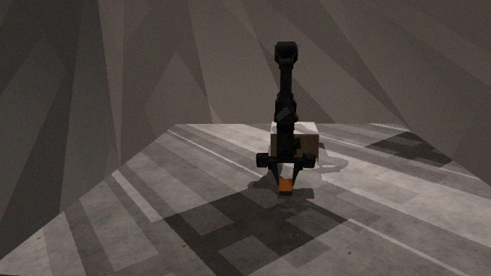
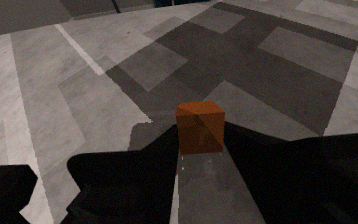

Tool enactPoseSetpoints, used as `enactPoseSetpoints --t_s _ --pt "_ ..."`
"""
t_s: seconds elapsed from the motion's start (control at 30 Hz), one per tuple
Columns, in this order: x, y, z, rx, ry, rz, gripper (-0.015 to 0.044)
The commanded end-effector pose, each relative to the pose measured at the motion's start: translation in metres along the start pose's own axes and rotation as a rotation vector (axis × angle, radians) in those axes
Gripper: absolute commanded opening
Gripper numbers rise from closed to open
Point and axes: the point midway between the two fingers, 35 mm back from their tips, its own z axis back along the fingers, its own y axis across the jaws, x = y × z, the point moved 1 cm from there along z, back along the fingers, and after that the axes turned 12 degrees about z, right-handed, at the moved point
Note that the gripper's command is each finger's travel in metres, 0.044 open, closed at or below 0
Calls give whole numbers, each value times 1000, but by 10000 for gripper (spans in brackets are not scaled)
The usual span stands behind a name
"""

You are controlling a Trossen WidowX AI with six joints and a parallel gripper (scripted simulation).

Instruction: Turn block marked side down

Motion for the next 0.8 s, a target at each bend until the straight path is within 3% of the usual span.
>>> enactPoseSetpoints --t_s 0.0,0.4,0.77 --pt "-11 2 -2 -8 -29 -5 0" --pt "-19 4 8 -45 -204 -6 0" --pt "-18 4 10 -53 -239 -7 0"
